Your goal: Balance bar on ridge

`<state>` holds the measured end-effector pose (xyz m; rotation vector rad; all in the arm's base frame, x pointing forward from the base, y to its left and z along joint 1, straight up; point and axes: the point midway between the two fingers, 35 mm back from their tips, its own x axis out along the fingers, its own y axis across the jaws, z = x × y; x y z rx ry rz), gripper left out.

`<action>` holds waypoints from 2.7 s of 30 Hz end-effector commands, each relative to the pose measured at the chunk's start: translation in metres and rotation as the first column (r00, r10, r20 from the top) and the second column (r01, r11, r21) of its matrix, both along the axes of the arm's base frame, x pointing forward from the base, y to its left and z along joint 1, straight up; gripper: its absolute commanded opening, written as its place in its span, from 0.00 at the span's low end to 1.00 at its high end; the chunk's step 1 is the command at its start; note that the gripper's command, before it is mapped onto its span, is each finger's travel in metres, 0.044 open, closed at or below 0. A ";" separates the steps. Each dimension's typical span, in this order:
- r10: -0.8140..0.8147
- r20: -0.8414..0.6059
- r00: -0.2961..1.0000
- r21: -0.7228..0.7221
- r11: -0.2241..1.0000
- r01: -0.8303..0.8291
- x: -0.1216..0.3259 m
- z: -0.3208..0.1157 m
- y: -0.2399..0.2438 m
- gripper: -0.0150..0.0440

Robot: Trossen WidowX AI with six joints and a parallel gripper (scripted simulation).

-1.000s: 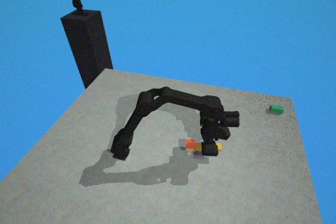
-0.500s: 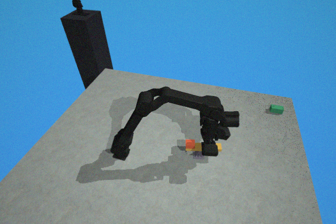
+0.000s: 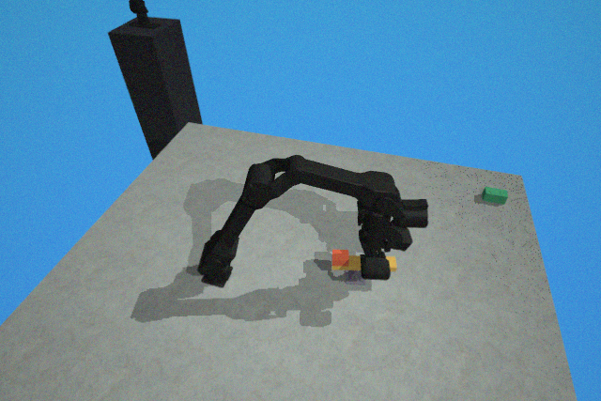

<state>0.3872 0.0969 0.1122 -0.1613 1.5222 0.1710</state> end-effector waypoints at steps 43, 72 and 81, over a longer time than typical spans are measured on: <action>0.000 0.003 1.000 0.001 1.000 0.000 0.001 0.000 0.000 0.25; 0.000 0.003 1.000 0.001 1.000 0.000 0.001 0.000 0.000 0.54; 0.000 0.003 1.000 0.001 1.000 0.000 0.001 0.000 0.000 0.54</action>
